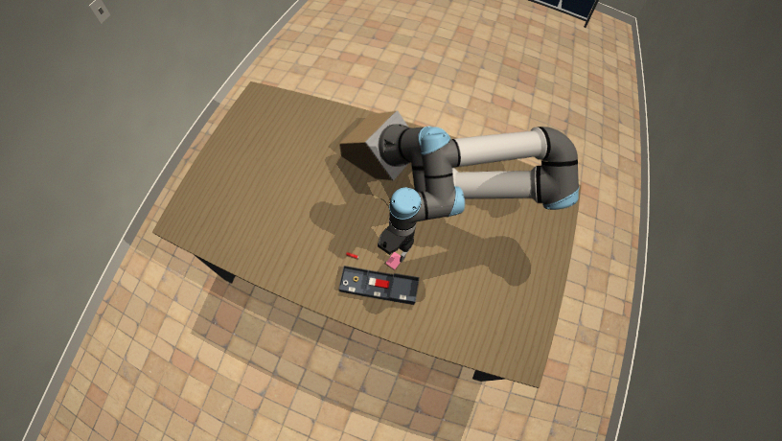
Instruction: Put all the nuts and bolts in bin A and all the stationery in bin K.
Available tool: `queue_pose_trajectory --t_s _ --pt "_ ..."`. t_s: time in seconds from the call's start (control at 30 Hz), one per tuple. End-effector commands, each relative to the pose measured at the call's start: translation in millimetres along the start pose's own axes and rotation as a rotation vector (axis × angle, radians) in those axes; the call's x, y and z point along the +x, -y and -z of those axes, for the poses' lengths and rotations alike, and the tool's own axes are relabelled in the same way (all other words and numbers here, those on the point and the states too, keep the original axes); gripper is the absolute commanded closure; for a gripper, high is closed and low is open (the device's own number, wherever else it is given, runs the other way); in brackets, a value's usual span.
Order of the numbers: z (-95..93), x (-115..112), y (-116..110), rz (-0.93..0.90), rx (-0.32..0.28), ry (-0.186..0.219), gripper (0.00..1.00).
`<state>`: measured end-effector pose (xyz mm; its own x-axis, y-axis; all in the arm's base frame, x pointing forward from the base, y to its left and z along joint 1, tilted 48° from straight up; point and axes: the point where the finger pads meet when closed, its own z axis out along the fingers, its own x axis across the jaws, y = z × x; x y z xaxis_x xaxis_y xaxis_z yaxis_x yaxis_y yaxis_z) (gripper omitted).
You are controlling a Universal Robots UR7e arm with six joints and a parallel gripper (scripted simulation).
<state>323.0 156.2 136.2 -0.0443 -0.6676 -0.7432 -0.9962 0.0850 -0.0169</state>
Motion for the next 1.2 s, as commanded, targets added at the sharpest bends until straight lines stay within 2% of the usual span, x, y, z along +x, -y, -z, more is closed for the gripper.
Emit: queue_pose_trajectory --t_s 0.0,0.57,0.97,1.17 --pt "0.3 0.0 0.2 0.002 0.000 0.000 0.00" --pt "0.3 0.0 0.2 0.001 0.000 0.000 0.00" --pt "-47.7 0.1 0.7 0.002 0.000 0.000 0.00" --pt "-57.7 0.4 2.1 0.002 0.000 0.000 0.00"
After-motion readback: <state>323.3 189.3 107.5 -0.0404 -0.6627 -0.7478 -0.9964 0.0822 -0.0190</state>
